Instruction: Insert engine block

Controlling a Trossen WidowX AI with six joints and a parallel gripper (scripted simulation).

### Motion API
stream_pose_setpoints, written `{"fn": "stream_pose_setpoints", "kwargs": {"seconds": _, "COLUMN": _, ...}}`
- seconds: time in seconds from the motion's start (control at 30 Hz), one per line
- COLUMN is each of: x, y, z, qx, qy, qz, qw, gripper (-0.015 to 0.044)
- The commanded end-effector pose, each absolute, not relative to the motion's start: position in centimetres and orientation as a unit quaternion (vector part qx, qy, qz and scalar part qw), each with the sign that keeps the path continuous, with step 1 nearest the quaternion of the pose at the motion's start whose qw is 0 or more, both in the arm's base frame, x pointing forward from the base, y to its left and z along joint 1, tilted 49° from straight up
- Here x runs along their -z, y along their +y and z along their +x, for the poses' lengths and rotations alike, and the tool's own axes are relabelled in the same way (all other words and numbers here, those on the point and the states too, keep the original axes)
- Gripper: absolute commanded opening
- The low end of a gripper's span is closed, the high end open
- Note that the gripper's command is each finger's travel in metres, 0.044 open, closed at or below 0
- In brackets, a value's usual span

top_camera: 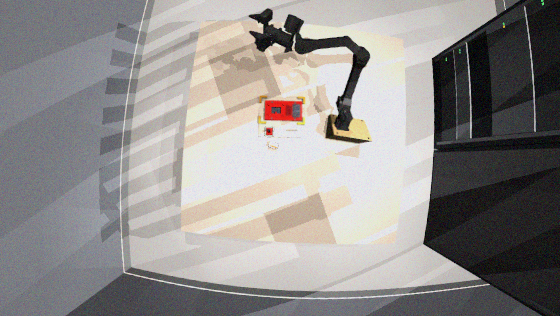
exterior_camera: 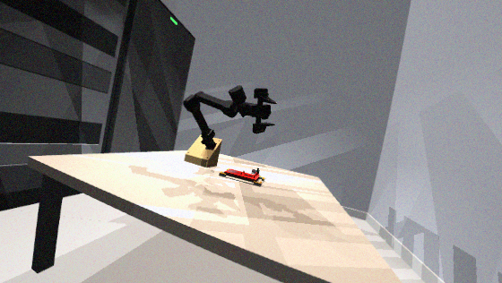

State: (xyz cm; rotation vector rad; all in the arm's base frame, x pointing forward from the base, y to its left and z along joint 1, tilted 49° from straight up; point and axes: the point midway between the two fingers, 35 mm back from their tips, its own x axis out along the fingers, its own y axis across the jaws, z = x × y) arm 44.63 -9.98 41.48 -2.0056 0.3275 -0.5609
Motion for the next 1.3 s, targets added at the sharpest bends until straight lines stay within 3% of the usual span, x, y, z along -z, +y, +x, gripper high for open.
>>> {"fn": "stream_pose_setpoints", "kwargs": {"seconds": 0.0, "x": -41.5, "y": -10.0, "z": 44.6, "qx": 0.231, "qy": 0.135, "qz": -0.827, "qw": 0.494, "gripper": 0.0426}}
{"fn": "stream_pose_setpoints", "kwargs": {"seconds": 0.77, "x": -30.1, "y": -6.0, "z": 50.2, "qx": 0.124, "qy": 0.179, "qz": -0.608, "qw": 0.764, "gripper": 0.044}}
{"fn": "stream_pose_setpoints", "kwargs": {"seconds": 1.27, "x": -21.4, "y": -2.3, "z": 51.7, "qx": 0.094, "qy": 0.259, "qz": -0.397, "qw": 0.875, "gripper": 0.044}}
